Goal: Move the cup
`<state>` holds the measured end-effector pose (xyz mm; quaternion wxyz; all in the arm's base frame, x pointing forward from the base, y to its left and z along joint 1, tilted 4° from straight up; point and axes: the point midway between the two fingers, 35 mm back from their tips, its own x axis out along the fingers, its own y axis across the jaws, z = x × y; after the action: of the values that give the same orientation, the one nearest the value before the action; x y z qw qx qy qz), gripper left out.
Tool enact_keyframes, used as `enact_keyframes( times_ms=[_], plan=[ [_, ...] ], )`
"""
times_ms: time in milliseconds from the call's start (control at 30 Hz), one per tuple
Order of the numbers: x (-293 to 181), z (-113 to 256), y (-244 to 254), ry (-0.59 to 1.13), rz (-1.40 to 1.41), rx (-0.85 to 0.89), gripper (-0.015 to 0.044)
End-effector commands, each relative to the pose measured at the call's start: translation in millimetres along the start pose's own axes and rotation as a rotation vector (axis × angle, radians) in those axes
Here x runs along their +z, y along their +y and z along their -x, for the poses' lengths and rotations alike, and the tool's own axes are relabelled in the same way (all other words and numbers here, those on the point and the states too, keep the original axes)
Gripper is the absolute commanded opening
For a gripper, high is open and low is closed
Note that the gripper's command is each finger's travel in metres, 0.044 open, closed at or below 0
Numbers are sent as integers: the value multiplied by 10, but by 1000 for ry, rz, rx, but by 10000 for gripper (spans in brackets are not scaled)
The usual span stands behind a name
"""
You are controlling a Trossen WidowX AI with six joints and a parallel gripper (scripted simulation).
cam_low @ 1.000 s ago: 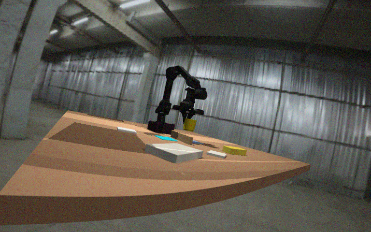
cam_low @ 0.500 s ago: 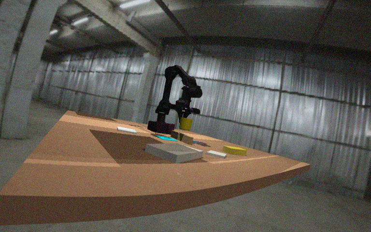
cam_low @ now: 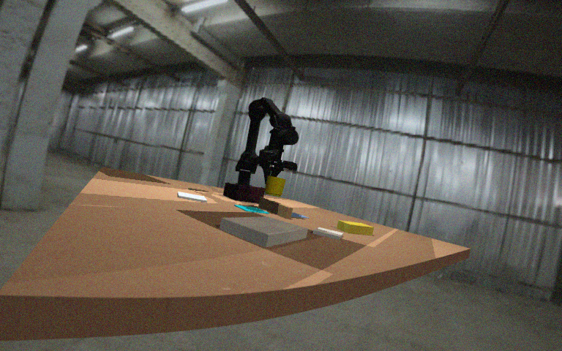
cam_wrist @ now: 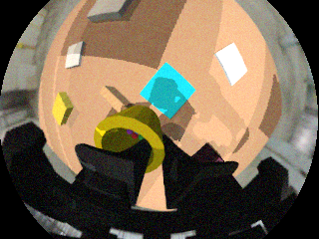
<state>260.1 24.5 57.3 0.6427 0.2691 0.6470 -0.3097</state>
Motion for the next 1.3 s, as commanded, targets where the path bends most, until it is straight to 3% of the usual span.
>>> enact_keyframes(
  times_ms=[0, 1267],
  plan=[
    [64, 17, -41, -6, 3, 1, 0],
    [629, 49, -431, -12, 3, -4, 0]
  ],
)
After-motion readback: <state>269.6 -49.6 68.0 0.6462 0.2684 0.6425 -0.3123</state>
